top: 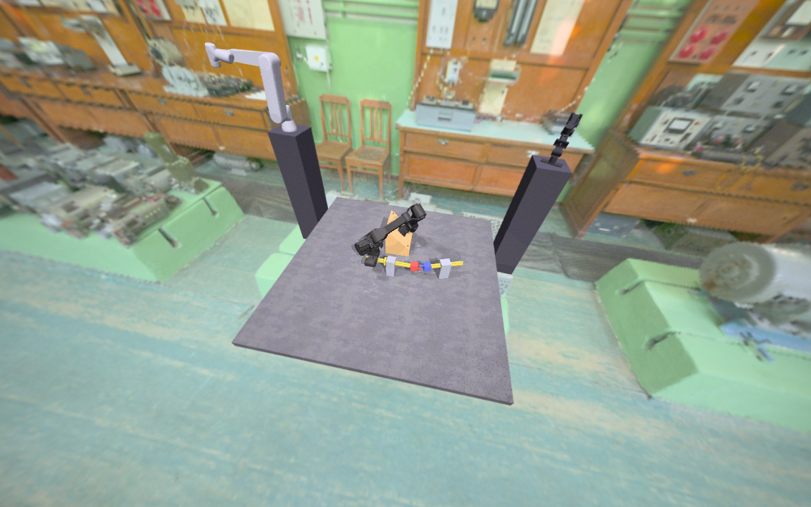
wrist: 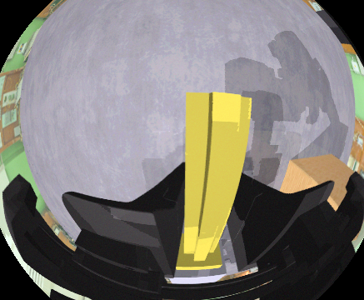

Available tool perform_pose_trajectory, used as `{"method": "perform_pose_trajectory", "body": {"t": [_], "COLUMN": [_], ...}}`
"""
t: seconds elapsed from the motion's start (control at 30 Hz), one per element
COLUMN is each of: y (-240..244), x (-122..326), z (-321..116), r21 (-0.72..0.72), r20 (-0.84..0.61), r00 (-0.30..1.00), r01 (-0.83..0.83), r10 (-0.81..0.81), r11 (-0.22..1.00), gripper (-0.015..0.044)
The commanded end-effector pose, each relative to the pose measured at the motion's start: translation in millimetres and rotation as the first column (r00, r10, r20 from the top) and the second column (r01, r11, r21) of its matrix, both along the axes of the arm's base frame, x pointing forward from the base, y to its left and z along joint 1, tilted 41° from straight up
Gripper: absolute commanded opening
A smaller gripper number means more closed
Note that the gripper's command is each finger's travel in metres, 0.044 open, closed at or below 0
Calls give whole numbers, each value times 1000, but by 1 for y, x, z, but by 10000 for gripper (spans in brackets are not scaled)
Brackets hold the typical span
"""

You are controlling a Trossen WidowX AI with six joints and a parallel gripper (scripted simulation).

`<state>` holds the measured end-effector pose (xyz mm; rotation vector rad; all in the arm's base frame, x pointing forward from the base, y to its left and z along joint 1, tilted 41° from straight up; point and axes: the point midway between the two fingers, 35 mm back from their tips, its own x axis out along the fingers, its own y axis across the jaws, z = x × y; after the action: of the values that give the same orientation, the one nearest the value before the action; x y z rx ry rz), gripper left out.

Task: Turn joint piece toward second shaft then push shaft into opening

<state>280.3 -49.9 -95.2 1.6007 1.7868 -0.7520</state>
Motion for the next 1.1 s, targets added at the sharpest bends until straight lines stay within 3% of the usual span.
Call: {"method": "perform_pose_trajectory", "body": {"t": [0.0,0.5,0.6,0.77,1.07], "y": [7,5,5,5,5], "x": [-1,0,0,0,0], "z": [5,4,4,4,4], "r21": [3,-1,-1,-1,-1], "r20": [1,0,0,0,0], "r00": [1000,1000,1000,1000,1000], "r01": [4,1,1,1,1], "r10": [-4,-1,-1,-1,-1], "r11": [1000,1000,1000,1000,1000], "gripper": [0,0,67,67,303]}}
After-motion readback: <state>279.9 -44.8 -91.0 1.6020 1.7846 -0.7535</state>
